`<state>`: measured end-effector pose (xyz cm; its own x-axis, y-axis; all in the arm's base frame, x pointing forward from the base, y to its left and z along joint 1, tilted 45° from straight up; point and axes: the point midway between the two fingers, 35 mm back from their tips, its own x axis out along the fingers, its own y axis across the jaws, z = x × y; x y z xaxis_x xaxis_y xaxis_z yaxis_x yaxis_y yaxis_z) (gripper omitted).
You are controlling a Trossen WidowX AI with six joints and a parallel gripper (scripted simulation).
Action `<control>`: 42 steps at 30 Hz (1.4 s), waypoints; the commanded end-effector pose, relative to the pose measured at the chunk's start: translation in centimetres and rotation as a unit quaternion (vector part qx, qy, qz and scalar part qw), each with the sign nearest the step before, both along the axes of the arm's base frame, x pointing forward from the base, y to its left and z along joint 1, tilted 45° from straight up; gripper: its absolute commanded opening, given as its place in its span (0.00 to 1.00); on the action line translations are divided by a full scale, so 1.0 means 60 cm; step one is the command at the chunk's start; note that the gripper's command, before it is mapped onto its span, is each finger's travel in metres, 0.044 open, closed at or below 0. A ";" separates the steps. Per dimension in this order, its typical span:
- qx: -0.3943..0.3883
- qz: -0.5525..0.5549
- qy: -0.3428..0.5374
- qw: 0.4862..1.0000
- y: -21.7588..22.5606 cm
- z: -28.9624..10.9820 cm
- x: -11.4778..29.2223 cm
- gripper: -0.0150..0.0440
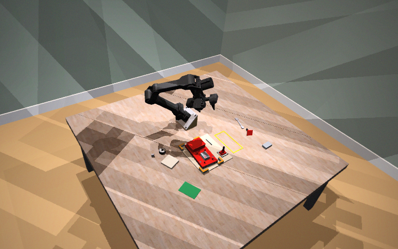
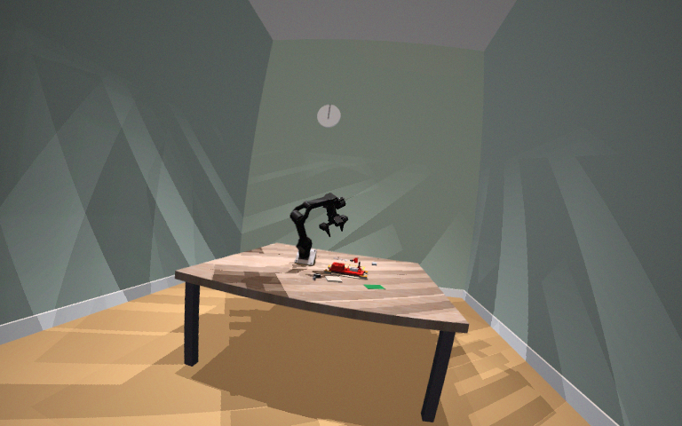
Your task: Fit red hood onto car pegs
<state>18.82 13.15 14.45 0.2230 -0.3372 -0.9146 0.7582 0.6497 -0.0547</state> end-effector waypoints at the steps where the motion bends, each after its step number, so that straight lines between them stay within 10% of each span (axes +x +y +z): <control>1: -0.039 -0.103 -0.026 0.994 -0.055 -0.011 0.037 1.00; 16: -0.156 -0.370 -0.101 0.910 -0.241 -0.026 0.090 1.00; 42: -0.156 -0.372 -0.101 0.909 -0.254 -0.038 0.091 1.00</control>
